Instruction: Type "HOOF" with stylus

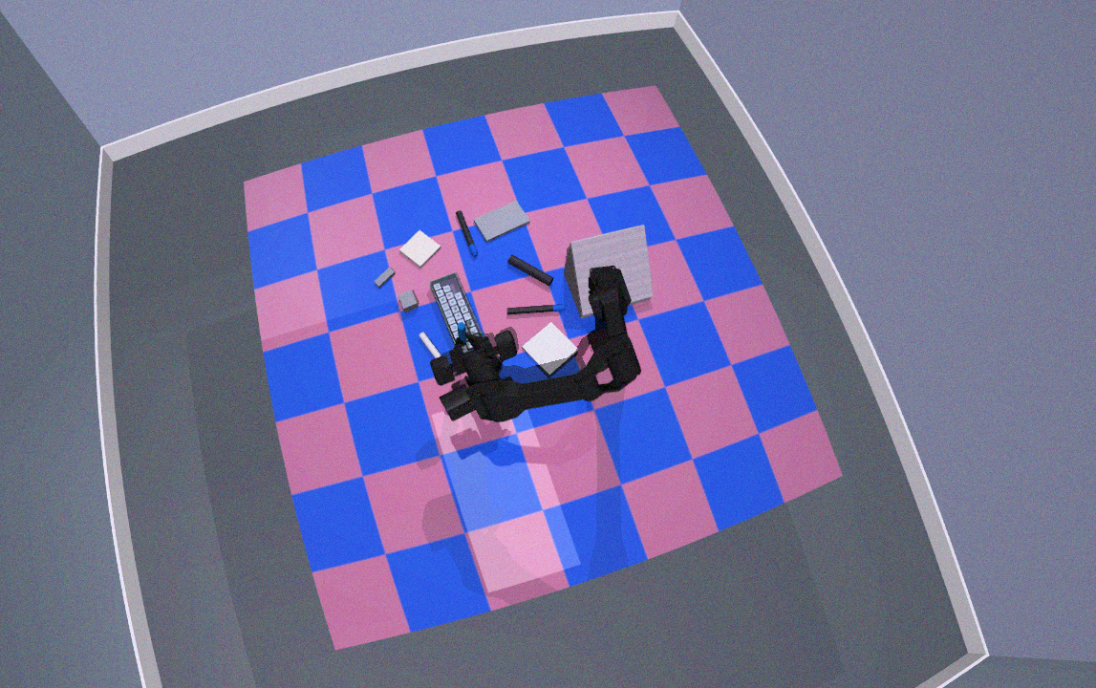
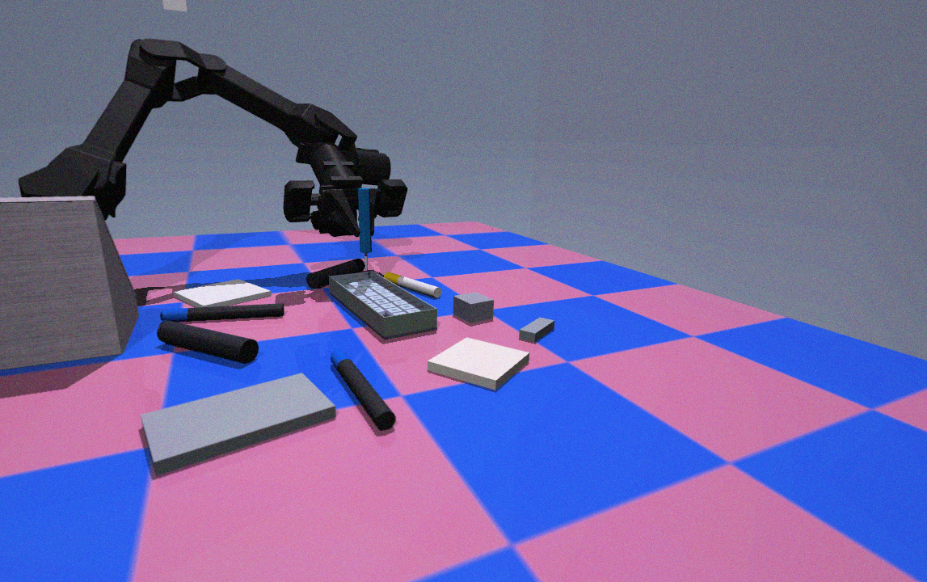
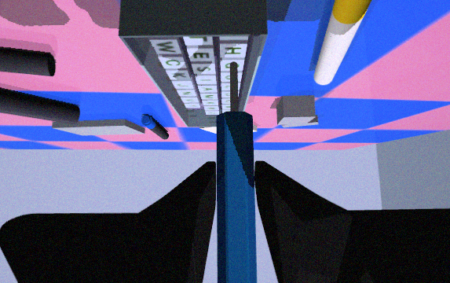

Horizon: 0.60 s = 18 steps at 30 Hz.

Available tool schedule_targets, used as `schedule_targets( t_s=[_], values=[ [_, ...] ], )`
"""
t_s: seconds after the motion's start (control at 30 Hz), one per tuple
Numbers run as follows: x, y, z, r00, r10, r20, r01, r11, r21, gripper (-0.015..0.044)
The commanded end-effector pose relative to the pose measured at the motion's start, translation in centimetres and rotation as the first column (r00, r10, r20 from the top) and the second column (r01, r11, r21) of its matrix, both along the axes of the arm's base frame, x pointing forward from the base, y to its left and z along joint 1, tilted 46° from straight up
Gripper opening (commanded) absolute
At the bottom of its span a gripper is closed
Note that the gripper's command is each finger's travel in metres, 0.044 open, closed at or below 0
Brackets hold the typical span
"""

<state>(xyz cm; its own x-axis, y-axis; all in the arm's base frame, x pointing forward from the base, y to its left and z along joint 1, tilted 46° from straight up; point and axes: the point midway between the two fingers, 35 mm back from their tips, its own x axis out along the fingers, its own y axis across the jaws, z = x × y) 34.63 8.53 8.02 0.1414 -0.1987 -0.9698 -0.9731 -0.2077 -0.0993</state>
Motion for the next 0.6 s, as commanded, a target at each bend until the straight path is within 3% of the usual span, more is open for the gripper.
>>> schedule_targets(
  t_s=[0.0, 0.07, 0.57],
  values=[
    [-0.11, -0.01, -0.38, 1.000, -0.006, -0.003, 0.006, 1.000, -0.007, 0.0026],
    [-0.07, 0.02, -0.50, 1.000, -0.006, -0.003, 0.006, 1.000, -0.007, 0.0079],
    [-0.13, 0.48, -0.94, 1.000, -0.006, -0.003, 0.006, 1.000, -0.006, 0.0081]
  ],
)
